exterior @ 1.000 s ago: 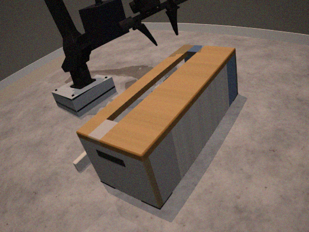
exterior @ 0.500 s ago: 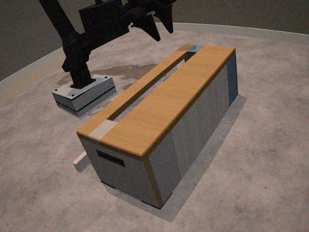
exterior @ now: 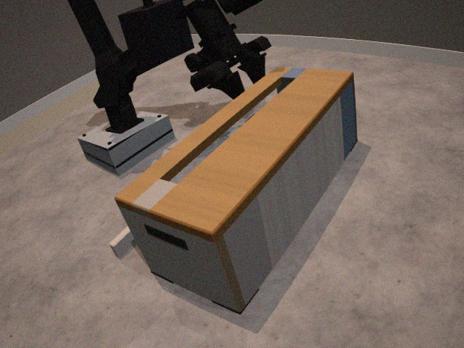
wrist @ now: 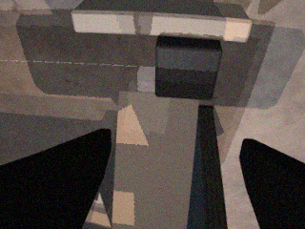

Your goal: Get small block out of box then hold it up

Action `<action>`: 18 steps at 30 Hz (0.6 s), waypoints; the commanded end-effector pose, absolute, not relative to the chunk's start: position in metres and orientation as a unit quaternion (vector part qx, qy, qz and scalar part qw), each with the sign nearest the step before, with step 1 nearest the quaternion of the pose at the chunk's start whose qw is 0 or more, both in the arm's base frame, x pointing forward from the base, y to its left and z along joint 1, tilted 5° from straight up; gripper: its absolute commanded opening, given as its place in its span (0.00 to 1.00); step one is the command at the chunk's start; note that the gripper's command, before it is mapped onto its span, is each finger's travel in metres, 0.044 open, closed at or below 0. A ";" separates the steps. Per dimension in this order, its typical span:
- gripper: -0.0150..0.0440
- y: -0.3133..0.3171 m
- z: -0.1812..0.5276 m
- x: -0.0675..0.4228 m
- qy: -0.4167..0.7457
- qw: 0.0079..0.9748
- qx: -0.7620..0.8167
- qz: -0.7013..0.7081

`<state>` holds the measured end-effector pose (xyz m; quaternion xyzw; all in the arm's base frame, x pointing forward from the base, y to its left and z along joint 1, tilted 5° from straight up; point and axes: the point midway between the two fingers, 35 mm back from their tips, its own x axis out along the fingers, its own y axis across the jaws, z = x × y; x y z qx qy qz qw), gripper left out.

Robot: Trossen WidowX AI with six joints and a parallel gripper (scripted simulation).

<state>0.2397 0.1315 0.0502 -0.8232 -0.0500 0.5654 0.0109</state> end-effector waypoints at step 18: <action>0.74 0.137 0.018 0.243 -0.051 0.015 -0.828 0.558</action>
